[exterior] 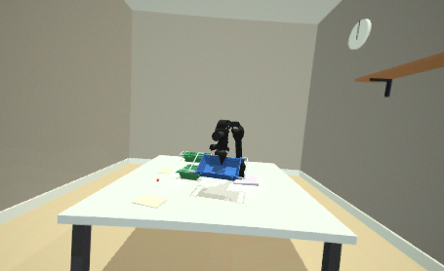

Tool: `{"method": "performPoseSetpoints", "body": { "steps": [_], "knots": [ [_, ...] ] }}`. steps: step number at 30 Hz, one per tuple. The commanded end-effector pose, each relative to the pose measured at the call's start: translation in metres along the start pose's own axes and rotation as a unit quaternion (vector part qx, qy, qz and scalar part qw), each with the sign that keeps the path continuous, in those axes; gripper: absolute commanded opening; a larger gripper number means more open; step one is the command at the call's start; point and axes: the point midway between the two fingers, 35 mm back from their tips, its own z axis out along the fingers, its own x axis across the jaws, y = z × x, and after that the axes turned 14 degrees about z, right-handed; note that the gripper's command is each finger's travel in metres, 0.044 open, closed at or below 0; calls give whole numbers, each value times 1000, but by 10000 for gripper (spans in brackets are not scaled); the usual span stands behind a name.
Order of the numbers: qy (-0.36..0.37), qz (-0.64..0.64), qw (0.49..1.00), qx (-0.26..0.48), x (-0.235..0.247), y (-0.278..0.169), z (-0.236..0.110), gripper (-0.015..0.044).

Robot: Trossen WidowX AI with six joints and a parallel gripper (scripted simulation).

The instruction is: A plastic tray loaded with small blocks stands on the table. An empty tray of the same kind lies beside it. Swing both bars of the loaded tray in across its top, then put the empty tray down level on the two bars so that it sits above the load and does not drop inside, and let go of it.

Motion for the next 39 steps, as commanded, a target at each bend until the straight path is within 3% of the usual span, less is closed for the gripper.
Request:
{"method": "performPoseSetpoints", "body": {
  "steps": [1, 39],
  "knots": [
    [7, 31, 999, 0, 1, 15, -4, 0],
    [4, 295, 955, -7, -44, 147, -3, 0]
  ]
}}
